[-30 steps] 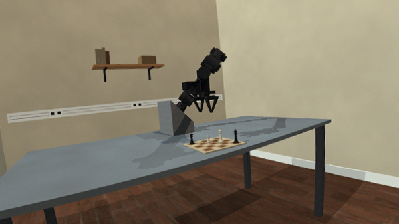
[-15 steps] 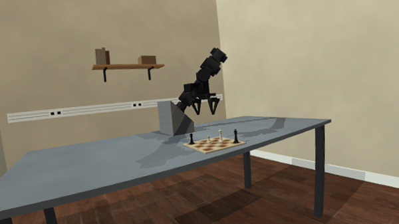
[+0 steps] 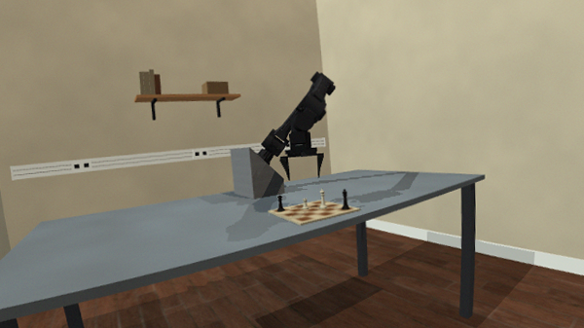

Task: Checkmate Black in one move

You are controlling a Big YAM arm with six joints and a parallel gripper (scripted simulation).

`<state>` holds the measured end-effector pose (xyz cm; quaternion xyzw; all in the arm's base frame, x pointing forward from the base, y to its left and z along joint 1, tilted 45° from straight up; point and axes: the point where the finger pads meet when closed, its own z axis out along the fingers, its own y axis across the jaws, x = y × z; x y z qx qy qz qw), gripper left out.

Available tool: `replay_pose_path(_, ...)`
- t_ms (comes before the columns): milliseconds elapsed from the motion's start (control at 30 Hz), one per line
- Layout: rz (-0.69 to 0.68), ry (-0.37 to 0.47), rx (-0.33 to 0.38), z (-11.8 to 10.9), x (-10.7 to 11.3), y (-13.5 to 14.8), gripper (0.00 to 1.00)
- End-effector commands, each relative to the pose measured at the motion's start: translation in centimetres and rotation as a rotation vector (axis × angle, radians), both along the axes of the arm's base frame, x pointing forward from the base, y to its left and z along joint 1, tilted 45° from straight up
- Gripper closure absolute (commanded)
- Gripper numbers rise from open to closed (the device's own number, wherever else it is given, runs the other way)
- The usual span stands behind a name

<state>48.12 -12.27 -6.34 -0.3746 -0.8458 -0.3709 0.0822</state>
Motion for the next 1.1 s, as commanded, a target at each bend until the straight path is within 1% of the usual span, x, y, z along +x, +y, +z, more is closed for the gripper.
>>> replay_pose_path(0,0.202,-0.193,-0.033,-0.2,1.1,0.6,0.0)
replay_pose_path(133,0.329,-0.31,-0.055,-0.3,0.8,0.8,0.0)
replay_pose_path(167,0.361,-0.339,-0.059,-0.3,0.8,0.8,0.64)
replay_pose_path(300,0.491,-0.446,-0.071,-0.3,0.8,0.8,0.64)
replay_pose_path(500,0.491,-0.446,-0.071,-0.3,0.8,0.8,0.64)
replay_pose_path(633,0.493,-0.468,-0.09,1.0,1.3,0.6,0.64)
replay_pose_path(1067,0.49,-0.461,-0.086,0.8,1.2,0.6,0.64)
